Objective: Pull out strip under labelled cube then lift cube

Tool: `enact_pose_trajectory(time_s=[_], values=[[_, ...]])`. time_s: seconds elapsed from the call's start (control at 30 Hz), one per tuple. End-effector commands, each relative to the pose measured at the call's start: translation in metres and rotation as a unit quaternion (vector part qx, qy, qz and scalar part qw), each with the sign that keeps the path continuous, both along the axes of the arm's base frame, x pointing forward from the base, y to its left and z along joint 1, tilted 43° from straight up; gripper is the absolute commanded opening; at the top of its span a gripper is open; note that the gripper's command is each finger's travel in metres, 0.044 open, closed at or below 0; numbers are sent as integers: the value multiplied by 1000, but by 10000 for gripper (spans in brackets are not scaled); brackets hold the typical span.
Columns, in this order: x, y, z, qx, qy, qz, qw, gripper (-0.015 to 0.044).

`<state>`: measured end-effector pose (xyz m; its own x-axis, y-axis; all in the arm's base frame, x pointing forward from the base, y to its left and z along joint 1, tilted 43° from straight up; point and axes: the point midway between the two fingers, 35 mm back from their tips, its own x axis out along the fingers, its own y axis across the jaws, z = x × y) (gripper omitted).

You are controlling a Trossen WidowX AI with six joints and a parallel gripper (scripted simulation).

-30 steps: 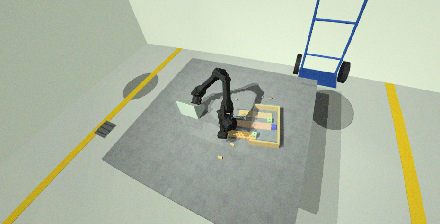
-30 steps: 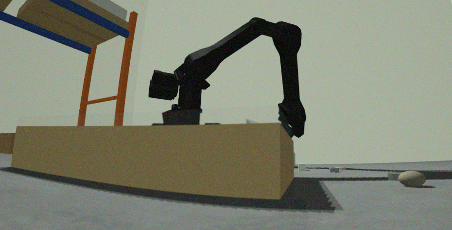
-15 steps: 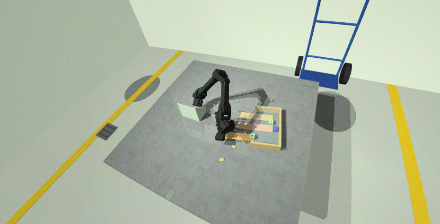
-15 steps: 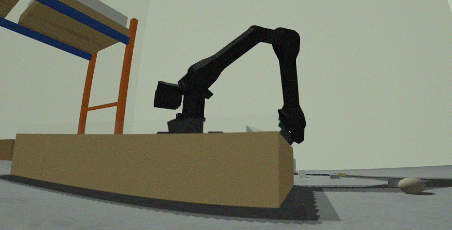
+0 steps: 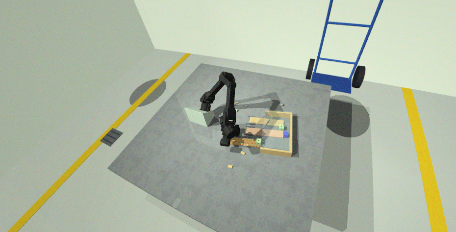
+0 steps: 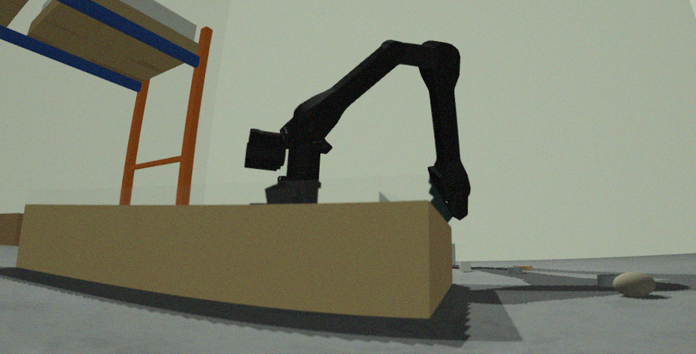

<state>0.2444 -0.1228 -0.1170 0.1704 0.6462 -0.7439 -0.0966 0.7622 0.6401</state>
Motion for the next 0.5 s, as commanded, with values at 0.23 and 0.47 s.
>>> enact_pose_trajectory(time_s=[0.23, 0.47], values=[[-25, 6, -6, 4, 13, 6, 1000, 0], [-35, 7, -8, 3, 13, 6, 1000, 0]])
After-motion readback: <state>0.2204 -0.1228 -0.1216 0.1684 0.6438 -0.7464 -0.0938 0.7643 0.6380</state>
